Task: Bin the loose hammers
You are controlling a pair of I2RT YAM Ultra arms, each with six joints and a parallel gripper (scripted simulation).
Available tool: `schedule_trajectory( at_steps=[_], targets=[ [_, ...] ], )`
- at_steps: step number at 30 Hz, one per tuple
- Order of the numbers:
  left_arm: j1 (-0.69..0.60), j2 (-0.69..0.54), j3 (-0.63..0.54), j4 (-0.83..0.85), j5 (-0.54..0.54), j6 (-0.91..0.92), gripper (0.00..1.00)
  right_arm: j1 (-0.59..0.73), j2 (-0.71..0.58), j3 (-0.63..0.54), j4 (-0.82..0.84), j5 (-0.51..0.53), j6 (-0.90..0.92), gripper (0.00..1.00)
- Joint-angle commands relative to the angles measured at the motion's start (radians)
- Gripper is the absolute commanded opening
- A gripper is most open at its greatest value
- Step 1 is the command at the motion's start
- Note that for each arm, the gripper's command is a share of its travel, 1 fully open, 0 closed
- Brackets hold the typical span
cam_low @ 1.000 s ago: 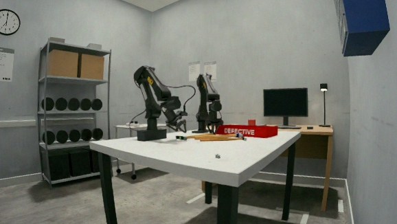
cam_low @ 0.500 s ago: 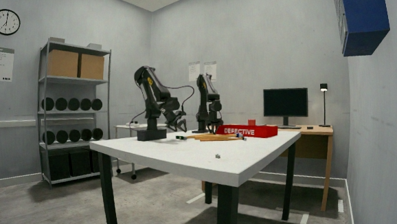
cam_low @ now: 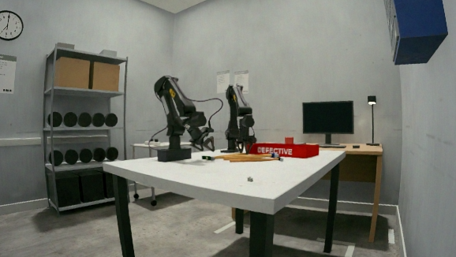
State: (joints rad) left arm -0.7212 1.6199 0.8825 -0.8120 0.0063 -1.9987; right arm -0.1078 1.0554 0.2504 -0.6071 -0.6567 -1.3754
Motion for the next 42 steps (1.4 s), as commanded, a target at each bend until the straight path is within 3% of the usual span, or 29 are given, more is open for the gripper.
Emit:
schedule_trajectory(
  at_steps=[1, 10, 14, 20, 28, 29, 33, 34, 42],
  targets=[
    [-0.013, -0.057, -0.001, -0.029, -0.014, -0.012, 0.54, -0.005, 0.009, 0.000, 0.008, -0.022, -0.009, 1.00],
    [-0.013, -0.084, 0.052, -0.095, -0.015, -0.009, 0.54, -0.005, 0.009, 0.000, 0.008, -0.022, -0.009, 1.00],
    [0.003, -0.105, 0.085, -0.149, -0.005, 0.000, 1.00, -0.005, 0.009, 0.000, 0.008, -0.022, -0.009, 1.00],
    [-0.001, -0.120, 0.181, -0.274, -0.015, 0.005, 1.00, -0.005, 0.009, 0.000, 0.008, -0.022, -0.009, 1.00],
    [0.006, -0.067, 0.193, -0.267, -0.015, 0.009, 1.00, -0.005, 0.009, 0.000, 0.008, -0.022, -0.009, 1.00],
    [0.006, -0.067, 0.193, -0.259, -0.019, 0.018, 0.89, -0.005, 0.009, 0.000, 0.008, -0.022, -0.009, 1.00],
    [0.004, -0.063, 0.207, -0.168, -0.078, 0.094, 0.43, 0.002, 0.026, 0.025, 0.042, 0.017, 0.046, 0.55],
    [0.004, -0.060, 0.216, -0.143, -0.100, 0.120, 0.37, 0.006, 0.034, 0.037, 0.051, 0.029, 0.068, 0.47],
    [0.018, -0.008, 0.279, 0.042, -0.224, 0.334, 0.37, 0.062, 0.127, 0.158, 0.127, 0.126, 0.245, 0.47]
  ],
)
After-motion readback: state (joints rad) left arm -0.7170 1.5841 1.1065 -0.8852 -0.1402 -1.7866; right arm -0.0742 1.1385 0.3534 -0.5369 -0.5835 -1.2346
